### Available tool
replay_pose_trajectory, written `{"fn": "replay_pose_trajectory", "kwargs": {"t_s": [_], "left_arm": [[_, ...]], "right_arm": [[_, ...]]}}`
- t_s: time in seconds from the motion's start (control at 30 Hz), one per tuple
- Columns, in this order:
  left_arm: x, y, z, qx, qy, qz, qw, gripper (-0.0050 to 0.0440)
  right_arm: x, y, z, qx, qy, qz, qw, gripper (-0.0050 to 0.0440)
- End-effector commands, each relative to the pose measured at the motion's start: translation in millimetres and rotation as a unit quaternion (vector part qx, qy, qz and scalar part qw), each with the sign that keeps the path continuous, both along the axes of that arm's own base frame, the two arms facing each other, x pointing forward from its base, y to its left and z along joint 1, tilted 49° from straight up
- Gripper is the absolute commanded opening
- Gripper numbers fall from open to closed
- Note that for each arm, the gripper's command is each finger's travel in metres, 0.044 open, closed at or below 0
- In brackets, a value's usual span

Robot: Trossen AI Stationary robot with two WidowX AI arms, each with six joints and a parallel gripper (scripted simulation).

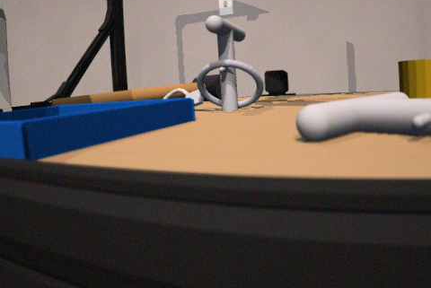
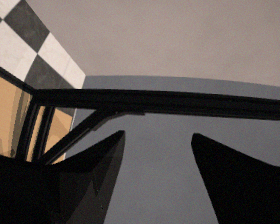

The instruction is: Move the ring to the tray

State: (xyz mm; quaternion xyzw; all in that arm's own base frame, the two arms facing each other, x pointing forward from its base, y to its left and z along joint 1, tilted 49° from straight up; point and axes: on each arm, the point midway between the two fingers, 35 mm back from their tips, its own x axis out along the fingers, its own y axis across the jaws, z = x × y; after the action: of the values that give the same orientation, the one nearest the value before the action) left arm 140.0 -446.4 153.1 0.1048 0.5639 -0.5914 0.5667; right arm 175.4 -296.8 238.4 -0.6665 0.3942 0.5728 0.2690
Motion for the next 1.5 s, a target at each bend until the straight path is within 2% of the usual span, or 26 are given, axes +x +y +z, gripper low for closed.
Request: {"fn": "replay_pose_trajectory", "kwargs": {"t_s": [0.0, 0.53, 0.63, 0.73, 0.8, 0.83, 1.03, 1.1, 1.13, 1.3, 1.47], "left_arm": [[0.0, 0.0, 0.0, 0.0, 0.0, 0.0, 1.0, 0.0252], [0.0, 0.0, 0.0, 0.0, 0.0, 0.0, 1.0, 0.0252], [2.1, 1.6, 1.7, -0.001, -0.002, 0.003, 1.0, 0.0324], [12.5, 10.5, 10.3, -0.007, -0.015, 0.017, 1.0, 0.0396], [23.2, 20.6, 19.7, -0.013, -0.028, 0.032, 0.999, 0.04], [28.6, 26.1, 24.5, -0.016, -0.035, 0.04, 0.998, 0.04], [57.6, 61.6, 51.8, -0.031, -0.078, 0.089, 0.992, 0.04], [57.6, 61.6, 51.8, -0.031, -0.078, 0.089, 0.992, 0.04], [61.9, 67.9, 56.0, -0.034, -0.085, 0.097, 0.991, 0.04], [80.6, 100.5, 76.2, -0.043, -0.121, 0.139, 0.982, 0.04], [94.7, 134.4, 94.3, -0.051, -0.158, 0.181, 0.969, 0.04]], "right_arm": [[0.0, 0.0, 0.0, 0.0, 0.0, 0.0, 1.0, 0.04], [0.0, 0.0, 0.0, 0.0, 0.0, 0.0, 1.0, 0.04], [1.8, 0.3, -0.4, -0.003, 0.001, 0.01, 1.0, 0.0328], [11.2, 1.8, -2.6, -0.02, 0.008, 0.064, 0.998, 0.0256], [21.0, 3.7, -5.0, -0.038, 0.016, 0.122, 0.992, 0.0208], [26.1, 4.8, -6.2, -0.048, 0.021, 0.151, 0.987, 0.02], [56.3, 14.5, -12.9, -0.108, 0.054, 0.323, 0.939, 0.02], [56.3, 14.5, -12.9, -0.108, 0.054, 0.323, 0.939, 0.02], [61.2, 16.6, -13.9, -0.119, 0.06, 0.35, 0.927, 0.02], [84.9, 28.8, -18.5, -0.169, 0.094, 0.475, 0.858, 0.02], [106.3, 43.4, -22.5, -0.218, 0.132, 0.584, 0.771, 0.02]]}}
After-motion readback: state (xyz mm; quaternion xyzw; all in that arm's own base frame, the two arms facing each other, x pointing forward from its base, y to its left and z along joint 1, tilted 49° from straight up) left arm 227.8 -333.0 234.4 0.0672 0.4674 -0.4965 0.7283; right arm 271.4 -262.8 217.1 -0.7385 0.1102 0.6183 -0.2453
